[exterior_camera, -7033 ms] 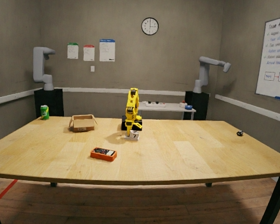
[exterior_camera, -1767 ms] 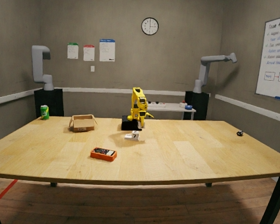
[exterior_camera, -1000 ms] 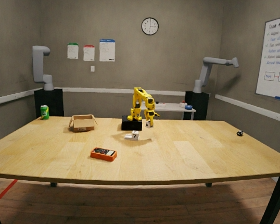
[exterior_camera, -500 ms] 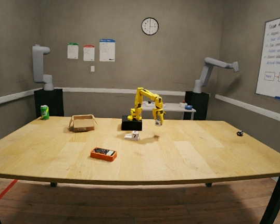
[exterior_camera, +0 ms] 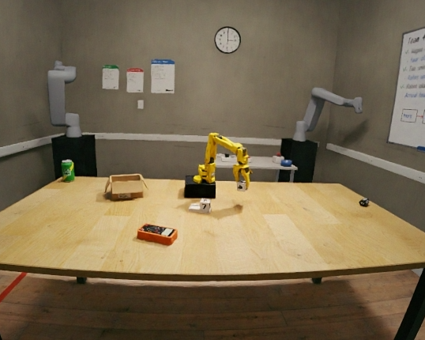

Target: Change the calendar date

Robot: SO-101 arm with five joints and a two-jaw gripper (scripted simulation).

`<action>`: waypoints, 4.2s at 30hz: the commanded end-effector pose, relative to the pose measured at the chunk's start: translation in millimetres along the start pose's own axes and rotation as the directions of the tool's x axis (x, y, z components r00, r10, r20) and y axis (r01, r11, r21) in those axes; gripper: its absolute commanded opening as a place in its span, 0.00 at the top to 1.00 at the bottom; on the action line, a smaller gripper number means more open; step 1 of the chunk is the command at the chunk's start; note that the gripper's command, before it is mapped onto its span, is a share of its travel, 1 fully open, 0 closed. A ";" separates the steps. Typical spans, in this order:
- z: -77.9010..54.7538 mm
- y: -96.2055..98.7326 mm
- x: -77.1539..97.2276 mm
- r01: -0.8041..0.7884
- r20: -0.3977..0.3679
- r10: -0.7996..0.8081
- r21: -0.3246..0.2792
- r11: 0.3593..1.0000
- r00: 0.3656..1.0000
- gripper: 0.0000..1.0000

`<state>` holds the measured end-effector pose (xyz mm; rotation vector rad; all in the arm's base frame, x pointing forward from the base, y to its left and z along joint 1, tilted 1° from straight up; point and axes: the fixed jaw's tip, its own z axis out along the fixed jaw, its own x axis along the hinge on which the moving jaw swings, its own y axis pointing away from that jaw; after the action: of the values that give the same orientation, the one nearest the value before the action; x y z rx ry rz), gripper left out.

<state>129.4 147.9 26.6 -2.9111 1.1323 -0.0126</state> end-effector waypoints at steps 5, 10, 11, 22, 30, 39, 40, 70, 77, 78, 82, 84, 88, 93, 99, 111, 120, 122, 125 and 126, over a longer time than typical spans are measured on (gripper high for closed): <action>14.3 -1.9 -2.1 -0.001 0.002 0.001 0.001 1.000 1.000 1.00; 21.1 -1.9 -2.0 -0.001 0.002 0.001 0.001 1.000 1.000 1.00; 23.3 -1.8 -1.9 -0.001 0.002 0.001 0.001 1.000 1.000 1.00; 34.8 -1.0 -1.8 -0.001 0.002 0.001 0.001 1.000 1.000 1.00; 34.8 -1.0 -1.8 -0.001 0.002 0.001 0.001 1.000 1.000 1.00; 34.8 -1.0 -1.8 -0.001 0.002 0.001 0.001 1.000 1.000 1.00; 34.8 -1.0 -1.8 -0.001 0.002 0.001 0.001 1.000 1.000 1.00; 49.2 8.5 -4.1 0.015 0.000 -0.015 -0.047 0.999 1.000 1.00; 50.0 8.5 -4.0 0.015 0.000 -0.015 -0.047 0.999 1.000 1.00; 50.1 8.5 -4.0 0.015 0.000 -0.015 -0.047 0.999 1.000 1.00; 51.8 8.6 -4.0 0.015 0.000 -0.015 -0.047 0.999 1.000 1.00; 53.3 8.7 -4.0 0.015 0.000 -0.015 -0.047 0.999 1.000 1.00; 55.5 8.8 -4.0 0.015 0.000 -0.015 -0.047 0.999 1.000 1.00; 55.9 8.8 -4.0 0.015 0.000 -0.015 -0.047 0.999 1.000 1.00; 57.8 8.9 -3.9 0.015 0.000 -0.015 -0.047 0.999 1.000 1.00; 61.8 9.1 -3.9 0.015 0.000 -0.015 -0.047 0.999 1.000 1.00; 66.5 9.3 -3.8 0.015 0.000 -0.015 -0.047 0.999 1.000 1.00; 67.4 9.4 -3.8 0.015 0.000 -0.015 -0.047 0.999 1.000 1.00; 67.8 9.4 -3.8 0.015 0.000 -0.015 -0.047 0.999 1.000 1.00; 67.8 9.4 -3.8 0.015 0.000 -0.015 -0.047 0.999 1.000 1.00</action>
<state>125.5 146.6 -37.7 -2.9421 1.1254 0.0021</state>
